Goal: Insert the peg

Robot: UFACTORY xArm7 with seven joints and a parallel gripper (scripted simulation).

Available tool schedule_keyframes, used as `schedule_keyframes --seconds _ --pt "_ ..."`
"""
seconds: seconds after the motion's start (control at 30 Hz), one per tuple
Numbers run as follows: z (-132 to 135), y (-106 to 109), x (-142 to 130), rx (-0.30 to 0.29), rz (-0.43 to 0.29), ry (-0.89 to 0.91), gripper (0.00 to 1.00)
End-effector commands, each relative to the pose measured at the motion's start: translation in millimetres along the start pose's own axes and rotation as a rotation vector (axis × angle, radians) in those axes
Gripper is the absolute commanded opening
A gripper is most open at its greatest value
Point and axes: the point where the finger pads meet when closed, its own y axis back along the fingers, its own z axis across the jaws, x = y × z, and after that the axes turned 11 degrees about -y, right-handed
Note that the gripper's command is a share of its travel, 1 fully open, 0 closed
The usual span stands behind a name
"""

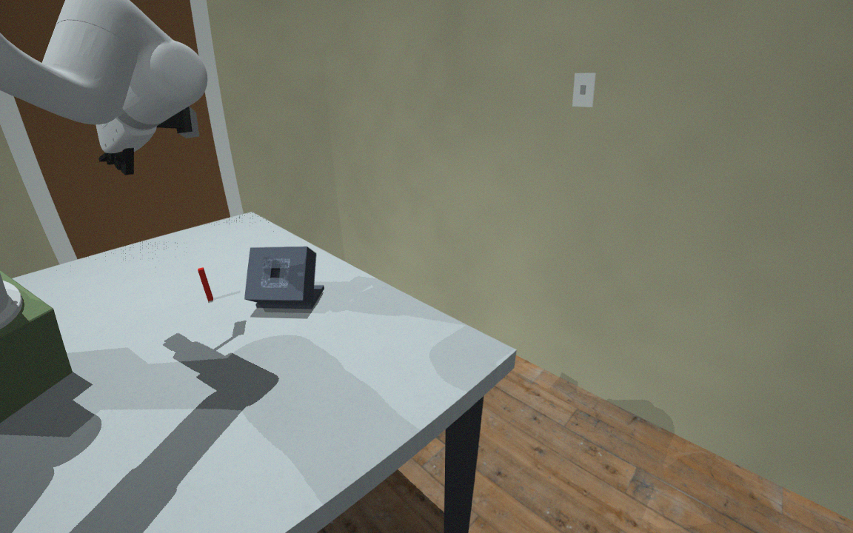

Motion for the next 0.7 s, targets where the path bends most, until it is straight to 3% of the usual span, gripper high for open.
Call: schedule_keyframes --seconds 0.0,0.53,0.6,0.67 --pt "-0.5 0.4 0.3 -0.001 0.001 0.002 1.00" --pt "-0.5 0.4 0.3 -0.001 0.001 0.002 1.00" --pt "3.8 0.3 1.5 -0.023 0.002 -0.015 1.00" --pt "15.6 0.3 4.7 -0.082 0.005 -0.060 1.00"
